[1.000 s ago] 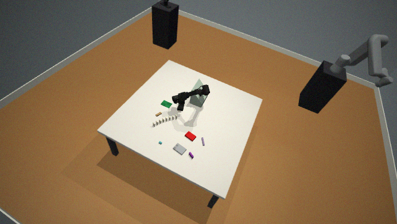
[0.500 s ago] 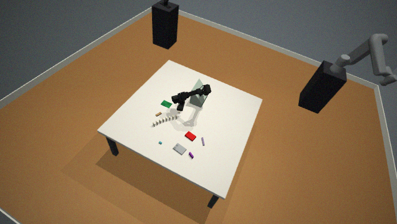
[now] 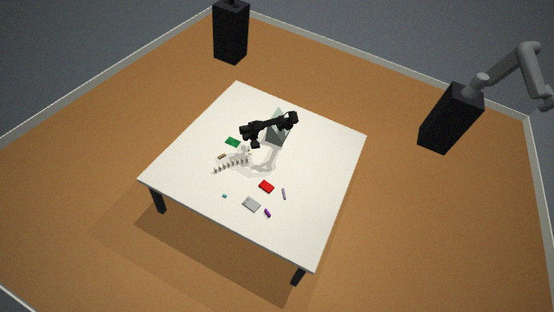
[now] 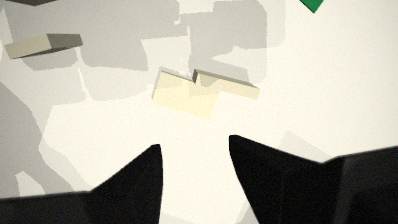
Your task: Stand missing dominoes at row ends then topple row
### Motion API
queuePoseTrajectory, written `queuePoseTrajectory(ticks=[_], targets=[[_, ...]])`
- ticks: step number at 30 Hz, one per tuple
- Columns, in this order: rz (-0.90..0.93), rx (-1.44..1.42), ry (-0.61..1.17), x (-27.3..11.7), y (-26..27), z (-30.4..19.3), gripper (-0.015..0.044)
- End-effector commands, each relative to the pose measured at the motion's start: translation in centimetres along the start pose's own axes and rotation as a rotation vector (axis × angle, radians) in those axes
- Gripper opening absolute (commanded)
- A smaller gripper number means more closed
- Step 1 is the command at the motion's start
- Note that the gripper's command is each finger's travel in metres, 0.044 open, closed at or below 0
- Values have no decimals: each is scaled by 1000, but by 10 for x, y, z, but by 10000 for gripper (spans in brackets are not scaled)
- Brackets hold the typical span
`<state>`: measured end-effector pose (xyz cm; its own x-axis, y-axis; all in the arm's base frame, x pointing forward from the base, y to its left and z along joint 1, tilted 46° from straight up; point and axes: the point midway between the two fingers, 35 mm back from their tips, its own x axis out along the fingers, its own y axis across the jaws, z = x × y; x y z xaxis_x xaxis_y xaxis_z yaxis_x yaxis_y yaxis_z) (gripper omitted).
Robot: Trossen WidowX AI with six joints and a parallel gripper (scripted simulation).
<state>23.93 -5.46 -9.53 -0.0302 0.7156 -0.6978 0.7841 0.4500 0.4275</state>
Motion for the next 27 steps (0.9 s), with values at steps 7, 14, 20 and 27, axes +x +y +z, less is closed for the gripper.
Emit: queuePoseTrajectory(ticks=[7,14,20,27], targets=[[-3,-1014,-10,-3,16,15,420],[-3,-1154,-10,-3,15,17,440],[-3,-1154,-10,-3,15,17,440],[-8,-1149,-6,21,20,17,440]])
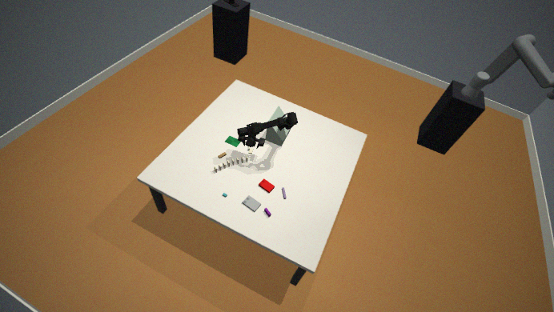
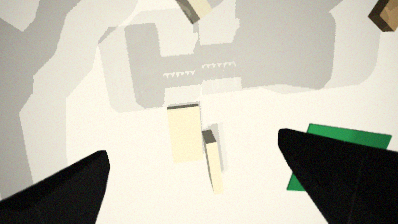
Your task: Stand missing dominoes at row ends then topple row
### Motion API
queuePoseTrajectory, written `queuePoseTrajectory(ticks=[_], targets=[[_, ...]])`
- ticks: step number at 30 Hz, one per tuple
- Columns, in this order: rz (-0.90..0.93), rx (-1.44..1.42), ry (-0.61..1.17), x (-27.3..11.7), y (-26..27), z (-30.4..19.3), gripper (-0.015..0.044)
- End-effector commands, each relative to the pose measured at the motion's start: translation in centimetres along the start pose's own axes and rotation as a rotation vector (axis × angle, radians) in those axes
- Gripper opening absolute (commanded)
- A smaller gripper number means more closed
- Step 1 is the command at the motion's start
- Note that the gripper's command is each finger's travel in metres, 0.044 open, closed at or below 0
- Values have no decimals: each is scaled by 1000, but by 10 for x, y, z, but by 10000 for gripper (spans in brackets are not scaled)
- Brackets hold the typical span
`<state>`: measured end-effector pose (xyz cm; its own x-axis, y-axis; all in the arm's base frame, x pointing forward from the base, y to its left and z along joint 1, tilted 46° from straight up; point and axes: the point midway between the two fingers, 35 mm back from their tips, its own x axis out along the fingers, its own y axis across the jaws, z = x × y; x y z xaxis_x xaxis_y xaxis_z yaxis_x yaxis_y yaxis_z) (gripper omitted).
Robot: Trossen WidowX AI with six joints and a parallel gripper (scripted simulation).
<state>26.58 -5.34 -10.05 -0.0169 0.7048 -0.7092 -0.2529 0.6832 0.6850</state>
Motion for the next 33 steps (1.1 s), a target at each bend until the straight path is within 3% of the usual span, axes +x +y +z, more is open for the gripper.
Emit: queuePoseTrajectory(ticks=[1,5,23,33], targets=[[9,8,8,27,3,-1,440],[14,3,3,58,4,-1,440],[15,2,2,74,4,-4,440],[15,2,2,74,4,-4,178]])
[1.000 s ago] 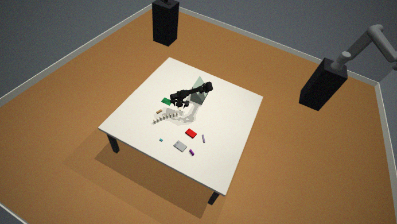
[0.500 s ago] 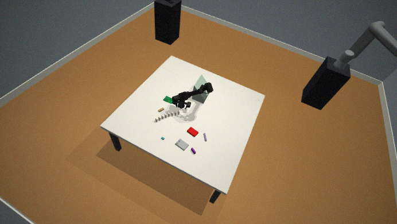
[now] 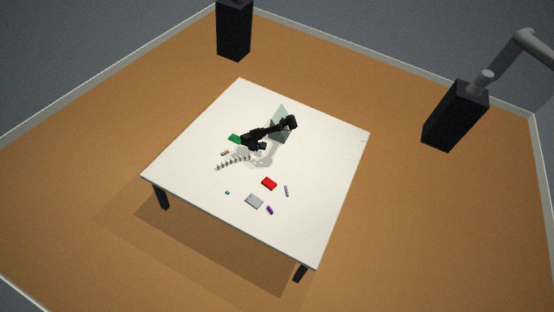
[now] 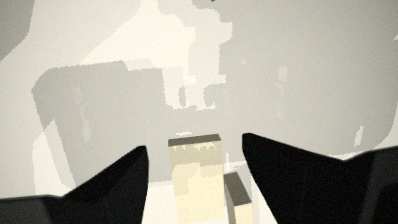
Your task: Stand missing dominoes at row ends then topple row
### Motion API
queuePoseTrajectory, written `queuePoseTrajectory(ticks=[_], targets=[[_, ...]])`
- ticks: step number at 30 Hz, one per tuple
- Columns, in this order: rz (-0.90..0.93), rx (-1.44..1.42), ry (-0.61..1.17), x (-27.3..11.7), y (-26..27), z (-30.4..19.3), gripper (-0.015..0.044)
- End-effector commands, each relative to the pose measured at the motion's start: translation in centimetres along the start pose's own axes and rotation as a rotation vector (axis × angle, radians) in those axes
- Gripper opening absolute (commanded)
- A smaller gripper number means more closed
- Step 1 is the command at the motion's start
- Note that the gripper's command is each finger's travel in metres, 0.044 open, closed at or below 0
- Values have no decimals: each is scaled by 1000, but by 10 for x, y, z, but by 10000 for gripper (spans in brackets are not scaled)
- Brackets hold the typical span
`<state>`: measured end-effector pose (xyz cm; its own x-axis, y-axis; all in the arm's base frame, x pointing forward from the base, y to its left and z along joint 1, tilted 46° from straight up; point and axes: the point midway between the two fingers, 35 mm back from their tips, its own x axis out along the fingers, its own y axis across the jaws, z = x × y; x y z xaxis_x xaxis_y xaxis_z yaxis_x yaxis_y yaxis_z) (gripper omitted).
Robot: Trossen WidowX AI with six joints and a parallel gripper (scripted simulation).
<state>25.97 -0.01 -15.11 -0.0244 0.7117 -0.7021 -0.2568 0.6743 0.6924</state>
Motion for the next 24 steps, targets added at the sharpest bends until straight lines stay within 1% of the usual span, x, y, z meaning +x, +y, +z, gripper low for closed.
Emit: queuePoseTrajectory(ticks=[1,3,13,15,23,24], targets=[[4,7,-3,0,1,0,151],[4,7,-3,0,1,0,107],[3,7,-3,-2,1,0,107],[3,7,-2,-21,2,1,107],[-1,8,-1,-144,13,7,107],[-1,8,-1,-147,13,7,107]])
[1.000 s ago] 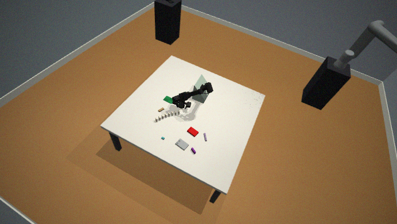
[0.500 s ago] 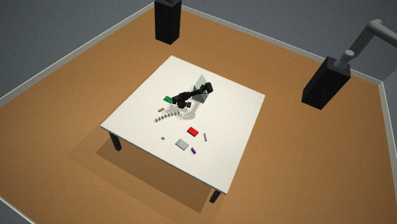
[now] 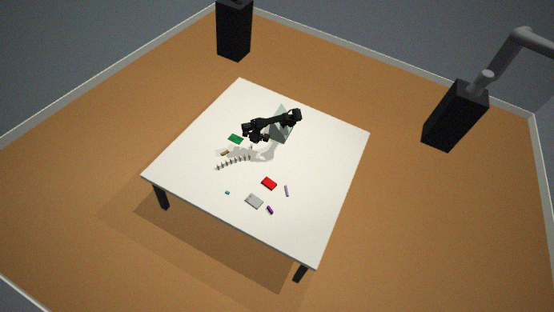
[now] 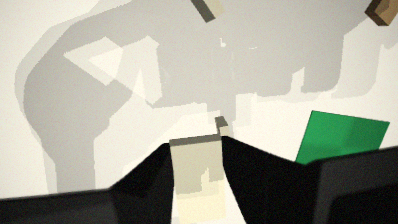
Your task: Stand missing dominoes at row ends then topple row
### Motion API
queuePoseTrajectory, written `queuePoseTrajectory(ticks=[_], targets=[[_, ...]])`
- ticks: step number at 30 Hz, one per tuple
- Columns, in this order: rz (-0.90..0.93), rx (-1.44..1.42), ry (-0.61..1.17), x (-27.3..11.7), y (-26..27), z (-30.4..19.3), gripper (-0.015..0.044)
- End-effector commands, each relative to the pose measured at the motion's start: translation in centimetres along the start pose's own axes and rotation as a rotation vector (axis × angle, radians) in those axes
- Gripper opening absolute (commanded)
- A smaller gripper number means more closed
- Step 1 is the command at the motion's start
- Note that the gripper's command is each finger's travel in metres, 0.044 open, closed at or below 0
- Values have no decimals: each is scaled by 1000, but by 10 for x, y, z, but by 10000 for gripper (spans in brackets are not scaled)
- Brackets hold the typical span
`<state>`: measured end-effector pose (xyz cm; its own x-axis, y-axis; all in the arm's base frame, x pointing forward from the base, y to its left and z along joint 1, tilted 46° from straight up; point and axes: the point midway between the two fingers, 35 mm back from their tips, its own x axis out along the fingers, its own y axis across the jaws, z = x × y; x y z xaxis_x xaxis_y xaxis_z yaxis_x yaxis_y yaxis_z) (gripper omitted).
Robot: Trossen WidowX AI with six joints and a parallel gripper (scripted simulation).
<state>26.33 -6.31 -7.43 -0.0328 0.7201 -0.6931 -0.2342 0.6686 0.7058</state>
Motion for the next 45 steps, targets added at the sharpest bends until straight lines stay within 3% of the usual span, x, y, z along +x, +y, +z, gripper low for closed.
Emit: queuePoseTrajectory(ticks=[1,8,15,23,33,45], targets=[[-16,-44,-5,-58,5,3,107],[-20,-66,-4,-63,16,9,107],[-37,226,-10,-67,127,49,107],[-5,488,-8,-59,236,45,107],[-22,488,-4,-57,237,43,107],[-327,417,-6,-23,218,28,107]])
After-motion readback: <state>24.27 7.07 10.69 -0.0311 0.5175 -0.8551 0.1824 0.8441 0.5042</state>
